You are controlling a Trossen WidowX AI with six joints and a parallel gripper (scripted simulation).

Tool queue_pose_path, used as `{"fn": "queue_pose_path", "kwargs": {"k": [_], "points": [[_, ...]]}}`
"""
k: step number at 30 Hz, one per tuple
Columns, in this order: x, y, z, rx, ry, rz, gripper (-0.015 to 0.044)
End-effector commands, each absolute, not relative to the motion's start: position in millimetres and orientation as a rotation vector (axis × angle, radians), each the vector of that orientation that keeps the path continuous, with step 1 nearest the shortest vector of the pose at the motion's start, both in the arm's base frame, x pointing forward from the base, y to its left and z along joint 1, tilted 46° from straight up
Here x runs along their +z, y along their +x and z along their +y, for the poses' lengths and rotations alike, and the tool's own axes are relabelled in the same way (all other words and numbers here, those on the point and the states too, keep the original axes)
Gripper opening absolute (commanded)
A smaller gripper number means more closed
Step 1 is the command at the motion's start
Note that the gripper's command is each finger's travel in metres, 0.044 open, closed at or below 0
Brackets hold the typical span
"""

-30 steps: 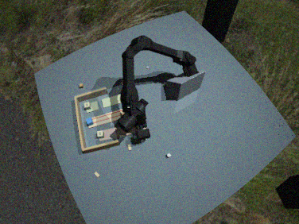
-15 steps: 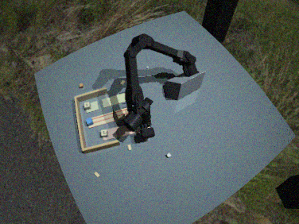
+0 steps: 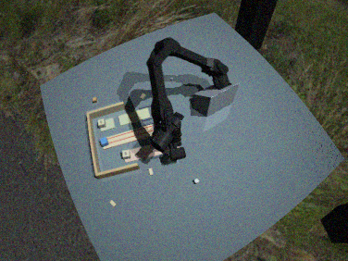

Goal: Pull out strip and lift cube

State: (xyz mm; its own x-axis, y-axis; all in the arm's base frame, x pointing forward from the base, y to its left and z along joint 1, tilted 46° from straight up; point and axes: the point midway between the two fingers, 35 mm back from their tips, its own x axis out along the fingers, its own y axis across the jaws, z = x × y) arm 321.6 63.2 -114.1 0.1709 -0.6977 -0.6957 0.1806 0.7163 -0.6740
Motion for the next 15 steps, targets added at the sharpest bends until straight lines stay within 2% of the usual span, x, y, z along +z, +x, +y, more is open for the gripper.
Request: {"fn": "queue_pose_path", "kwargs": {"k": [1, 15], "points": [[-119, 308, 58, -0.670, -0.500, 1.278, 0.0000], [-123, 287, 58, -0.670, -0.501, 1.280, 0.0000]]}}
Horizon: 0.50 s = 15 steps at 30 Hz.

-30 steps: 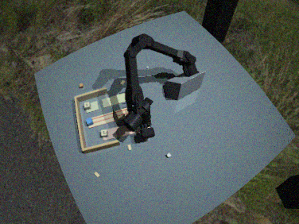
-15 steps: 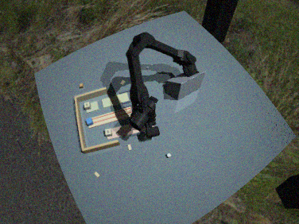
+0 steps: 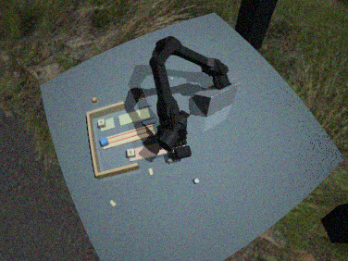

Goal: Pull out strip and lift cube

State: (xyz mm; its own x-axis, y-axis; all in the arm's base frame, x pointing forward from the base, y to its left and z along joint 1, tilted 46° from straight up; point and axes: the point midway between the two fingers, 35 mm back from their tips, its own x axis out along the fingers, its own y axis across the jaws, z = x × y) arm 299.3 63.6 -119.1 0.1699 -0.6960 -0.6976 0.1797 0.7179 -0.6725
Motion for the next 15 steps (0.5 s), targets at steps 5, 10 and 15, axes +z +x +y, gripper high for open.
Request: {"fn": "queue_pose_path", "kwargs": {"k": [5, 10, 15], "points": [[-125, 280, 58, -0.670, -0.501, 1.280, 0.0000], [-126, 272, 58, -0.669, -0.501, 1.281, 0.0000], [-128, 265, 58, -0.669, -0.501, 1.281, 0.0000]]}}
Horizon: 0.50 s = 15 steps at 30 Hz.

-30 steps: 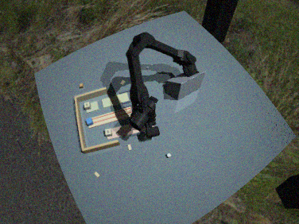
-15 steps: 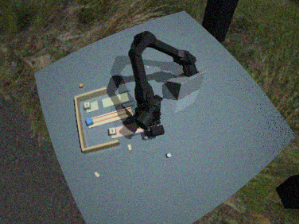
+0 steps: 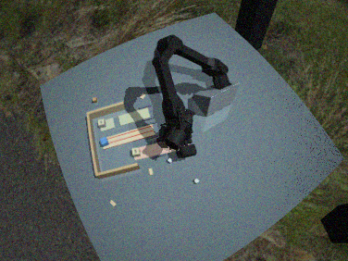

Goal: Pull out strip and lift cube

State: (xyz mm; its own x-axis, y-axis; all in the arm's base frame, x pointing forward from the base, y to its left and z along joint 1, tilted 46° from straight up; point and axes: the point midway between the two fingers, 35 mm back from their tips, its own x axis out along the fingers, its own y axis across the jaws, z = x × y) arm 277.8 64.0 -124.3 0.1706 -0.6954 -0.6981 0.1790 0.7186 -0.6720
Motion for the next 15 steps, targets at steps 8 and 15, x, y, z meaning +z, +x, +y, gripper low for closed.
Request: {"fn": "queue_pose_path", "kwargs": {"k": [8, 15], "points": [[-130, 254, 58, -0.669, -0.501, 1.282, 0.0000], [-132, 244, 58, -0.669, -0.501, 1.282, 0.0000]]}}
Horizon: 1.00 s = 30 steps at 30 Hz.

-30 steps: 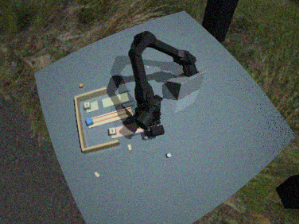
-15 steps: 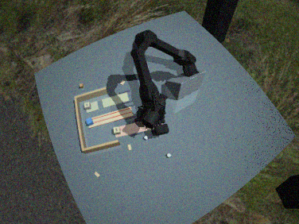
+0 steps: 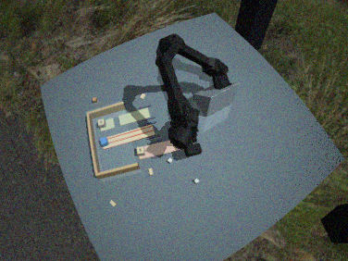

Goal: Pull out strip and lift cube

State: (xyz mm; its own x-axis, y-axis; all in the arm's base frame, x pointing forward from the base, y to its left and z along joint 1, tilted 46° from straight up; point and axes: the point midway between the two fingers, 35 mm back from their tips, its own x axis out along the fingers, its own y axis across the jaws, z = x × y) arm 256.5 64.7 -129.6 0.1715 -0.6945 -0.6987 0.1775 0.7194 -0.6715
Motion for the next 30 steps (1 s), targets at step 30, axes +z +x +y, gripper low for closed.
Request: {"fn": "queue_pose_path", "kwargs": {"k": [30], "points": [[-136, 228, 58, -0.668, -0.501, 1.283, 0.0000]]}}
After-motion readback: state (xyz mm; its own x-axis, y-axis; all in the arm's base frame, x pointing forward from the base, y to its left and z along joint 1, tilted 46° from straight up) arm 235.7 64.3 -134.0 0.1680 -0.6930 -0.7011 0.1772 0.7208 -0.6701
